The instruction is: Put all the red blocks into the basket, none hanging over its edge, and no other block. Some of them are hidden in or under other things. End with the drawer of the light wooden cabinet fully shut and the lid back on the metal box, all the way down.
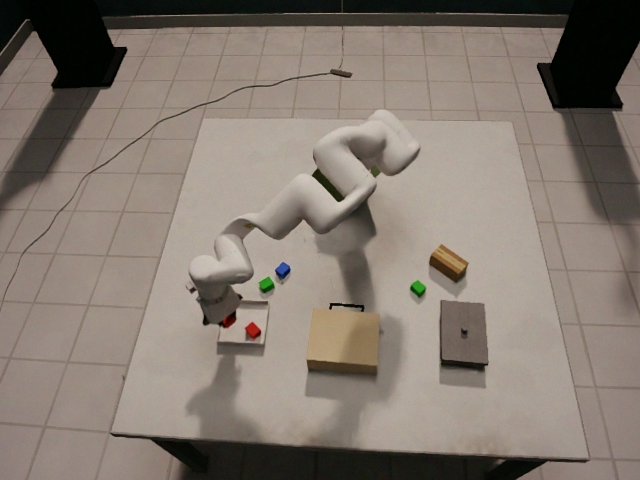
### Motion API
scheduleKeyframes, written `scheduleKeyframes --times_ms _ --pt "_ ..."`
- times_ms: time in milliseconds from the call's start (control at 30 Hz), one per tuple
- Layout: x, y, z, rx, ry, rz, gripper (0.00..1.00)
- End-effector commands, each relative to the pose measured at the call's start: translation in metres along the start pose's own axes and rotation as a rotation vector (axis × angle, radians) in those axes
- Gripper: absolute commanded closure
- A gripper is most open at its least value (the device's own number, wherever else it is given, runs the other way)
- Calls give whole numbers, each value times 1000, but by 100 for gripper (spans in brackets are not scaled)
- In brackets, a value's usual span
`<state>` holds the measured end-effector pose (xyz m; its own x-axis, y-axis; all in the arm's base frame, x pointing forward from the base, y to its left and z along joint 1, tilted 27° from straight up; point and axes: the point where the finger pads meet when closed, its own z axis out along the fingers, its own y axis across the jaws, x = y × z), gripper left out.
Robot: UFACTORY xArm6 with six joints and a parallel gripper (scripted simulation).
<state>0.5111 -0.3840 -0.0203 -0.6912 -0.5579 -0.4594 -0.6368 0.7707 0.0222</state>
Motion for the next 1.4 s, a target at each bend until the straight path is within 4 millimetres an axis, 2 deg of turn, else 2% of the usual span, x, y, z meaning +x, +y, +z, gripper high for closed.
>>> scheduleKeyframes --times_ms 0,767,1367 --pt "0 -2 11 4 0 -1 100" --pt "0 -2 52 4 0 -1 100" --pt "0 -2 69 4 0 -1 100"
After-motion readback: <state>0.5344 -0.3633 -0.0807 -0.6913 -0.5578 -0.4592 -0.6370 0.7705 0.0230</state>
